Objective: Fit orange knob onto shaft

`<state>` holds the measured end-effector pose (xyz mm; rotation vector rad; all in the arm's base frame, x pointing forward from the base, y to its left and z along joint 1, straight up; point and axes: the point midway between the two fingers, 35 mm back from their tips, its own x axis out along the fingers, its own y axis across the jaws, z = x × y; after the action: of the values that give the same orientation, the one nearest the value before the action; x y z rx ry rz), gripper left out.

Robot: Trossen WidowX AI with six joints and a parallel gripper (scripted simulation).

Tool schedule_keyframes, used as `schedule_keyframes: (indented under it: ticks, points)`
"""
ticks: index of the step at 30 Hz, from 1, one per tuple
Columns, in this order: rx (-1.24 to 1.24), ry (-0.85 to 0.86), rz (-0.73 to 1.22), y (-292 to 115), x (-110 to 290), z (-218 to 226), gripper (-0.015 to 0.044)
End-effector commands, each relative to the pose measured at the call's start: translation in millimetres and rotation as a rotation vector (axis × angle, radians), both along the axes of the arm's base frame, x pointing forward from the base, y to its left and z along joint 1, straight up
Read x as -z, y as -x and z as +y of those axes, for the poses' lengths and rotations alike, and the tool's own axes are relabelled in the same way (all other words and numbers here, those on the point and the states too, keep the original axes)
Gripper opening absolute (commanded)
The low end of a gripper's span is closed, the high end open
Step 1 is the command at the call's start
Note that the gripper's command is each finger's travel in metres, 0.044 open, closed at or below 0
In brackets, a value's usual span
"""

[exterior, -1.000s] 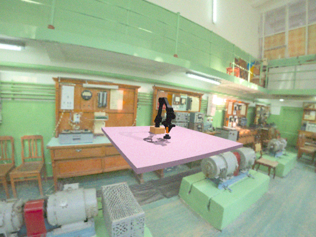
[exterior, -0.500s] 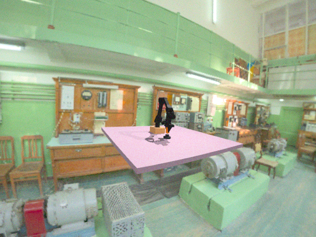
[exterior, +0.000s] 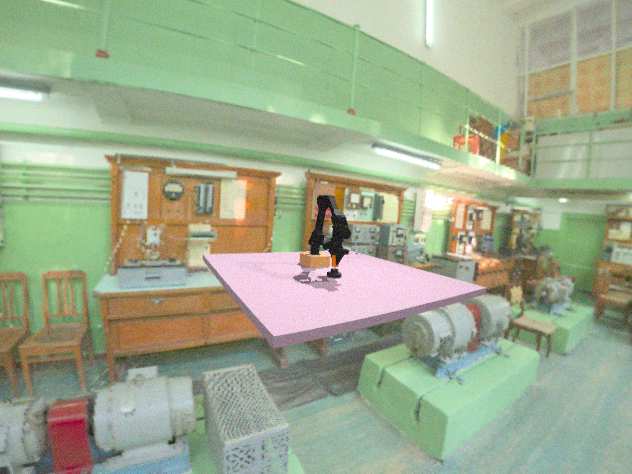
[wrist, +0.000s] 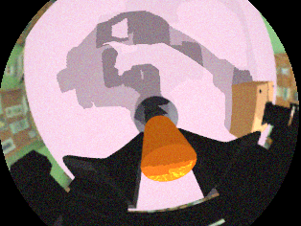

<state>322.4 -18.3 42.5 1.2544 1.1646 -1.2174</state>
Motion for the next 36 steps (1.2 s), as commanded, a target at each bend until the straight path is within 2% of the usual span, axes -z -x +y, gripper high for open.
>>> schedule_keyframes:
  ticks: [1,36]
  points:
    - [-0.012,0.0,-0.003,-0.8,0.2,0.1,0.0]
    - [0.01,-0.001,-0.003,0.7,-6.7,0.0,0.0]
